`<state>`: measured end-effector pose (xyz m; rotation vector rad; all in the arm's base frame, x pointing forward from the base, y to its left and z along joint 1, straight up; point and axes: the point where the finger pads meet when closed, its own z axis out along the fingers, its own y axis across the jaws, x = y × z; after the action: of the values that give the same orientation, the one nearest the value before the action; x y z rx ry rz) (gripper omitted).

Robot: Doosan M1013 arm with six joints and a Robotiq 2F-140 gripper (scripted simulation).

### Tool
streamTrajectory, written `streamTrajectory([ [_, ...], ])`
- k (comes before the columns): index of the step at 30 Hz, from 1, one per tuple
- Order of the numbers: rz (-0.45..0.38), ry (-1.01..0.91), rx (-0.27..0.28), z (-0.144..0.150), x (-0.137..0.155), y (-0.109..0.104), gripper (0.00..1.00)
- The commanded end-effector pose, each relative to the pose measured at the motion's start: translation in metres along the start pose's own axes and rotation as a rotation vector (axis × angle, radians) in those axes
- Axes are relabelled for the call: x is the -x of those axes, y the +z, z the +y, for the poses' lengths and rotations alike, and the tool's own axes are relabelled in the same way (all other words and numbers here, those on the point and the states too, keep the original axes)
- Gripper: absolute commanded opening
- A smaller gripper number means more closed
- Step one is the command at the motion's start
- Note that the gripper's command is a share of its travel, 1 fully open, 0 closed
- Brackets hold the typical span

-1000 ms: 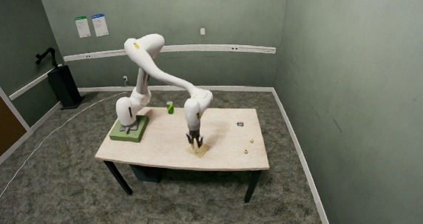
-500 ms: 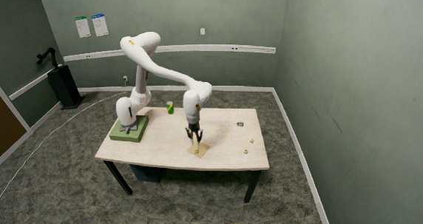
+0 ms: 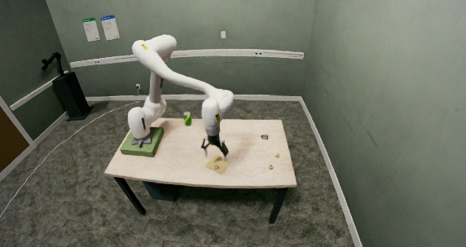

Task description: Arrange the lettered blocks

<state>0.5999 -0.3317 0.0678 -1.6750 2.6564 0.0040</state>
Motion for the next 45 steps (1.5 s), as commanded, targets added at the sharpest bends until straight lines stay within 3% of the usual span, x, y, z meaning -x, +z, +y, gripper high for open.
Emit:
streamTrajectory([
  [1,0.0,0.0,-0.001,0.0,0.0,-0.001,1.0],
  [13,0.0,0.002,-0.001,-0.001,0.0,-0.001,1.0],
  [17,0.0,0.049,-0.001,-0.014,0.003,-0.003,1.0],
  [27,-0.001,0.418,-0.001,-0.109,0.029,-0.012,1.0],
  [29,-0.001,0.418,-0.001,-0.109,0.029,-0.012,1.0],
  [31,-0.001,0.539,-0.001,-0.139,0.04,-0.014,1.0],
  [45,-0.001,0.987,-0.001,-0.237,0.087,-0.017,1.0],
])
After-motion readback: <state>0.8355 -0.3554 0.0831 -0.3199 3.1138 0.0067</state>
